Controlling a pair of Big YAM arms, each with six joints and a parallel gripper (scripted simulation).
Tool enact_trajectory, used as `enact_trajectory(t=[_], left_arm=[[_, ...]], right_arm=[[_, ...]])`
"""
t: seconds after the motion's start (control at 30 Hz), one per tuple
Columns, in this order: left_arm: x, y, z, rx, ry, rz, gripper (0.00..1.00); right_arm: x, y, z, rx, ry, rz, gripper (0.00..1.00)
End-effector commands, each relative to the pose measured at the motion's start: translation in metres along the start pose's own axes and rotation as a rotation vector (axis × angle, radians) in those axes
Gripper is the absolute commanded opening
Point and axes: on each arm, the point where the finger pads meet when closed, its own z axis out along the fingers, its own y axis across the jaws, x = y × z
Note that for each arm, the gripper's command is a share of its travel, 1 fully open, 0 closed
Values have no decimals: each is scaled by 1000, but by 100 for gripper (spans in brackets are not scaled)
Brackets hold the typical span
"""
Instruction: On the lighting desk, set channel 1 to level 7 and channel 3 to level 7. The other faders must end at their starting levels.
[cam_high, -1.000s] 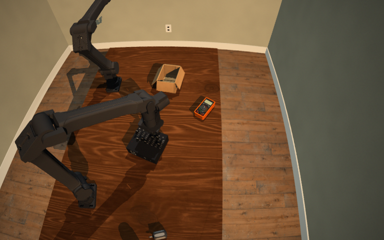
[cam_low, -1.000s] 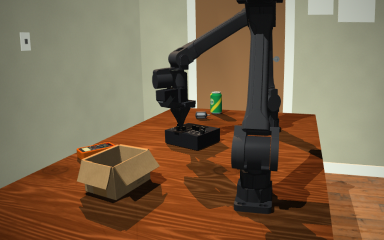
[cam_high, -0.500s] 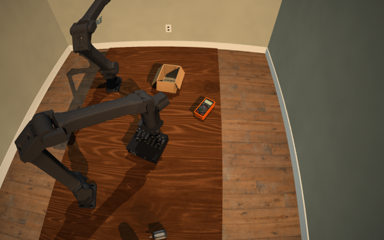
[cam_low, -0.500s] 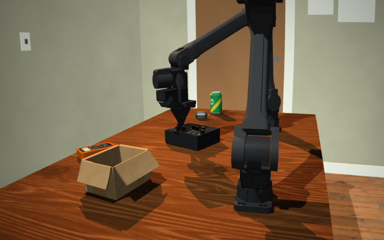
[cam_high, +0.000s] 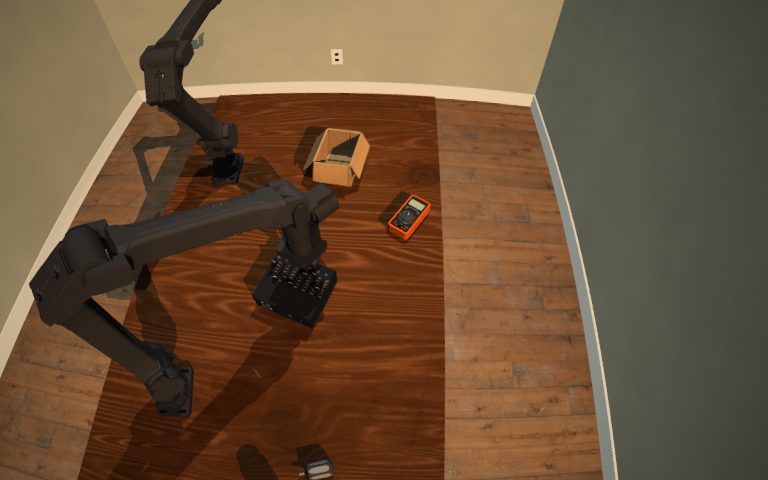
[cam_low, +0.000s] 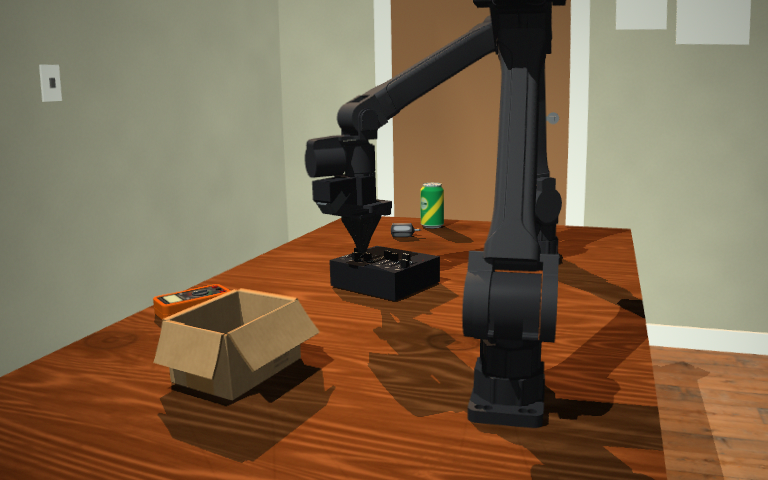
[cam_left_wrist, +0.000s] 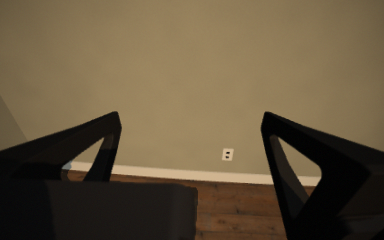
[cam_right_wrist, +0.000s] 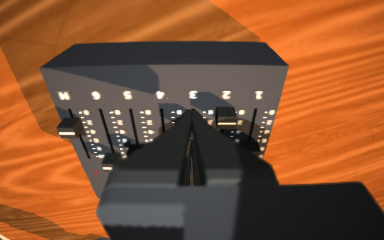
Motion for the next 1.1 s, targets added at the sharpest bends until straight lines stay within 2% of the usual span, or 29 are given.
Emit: enact_trajectory(t=[0.0, 1.07], left_arm=[[-4, 4, -1, -10, -17, -14, 100], [-4, 4, -1, -10, -17, -14, 100]], right_arm=[[-6, -6, -16, 21, -46, -2, 0], [-14, -11, -24, 30, -65, 0, 0]])
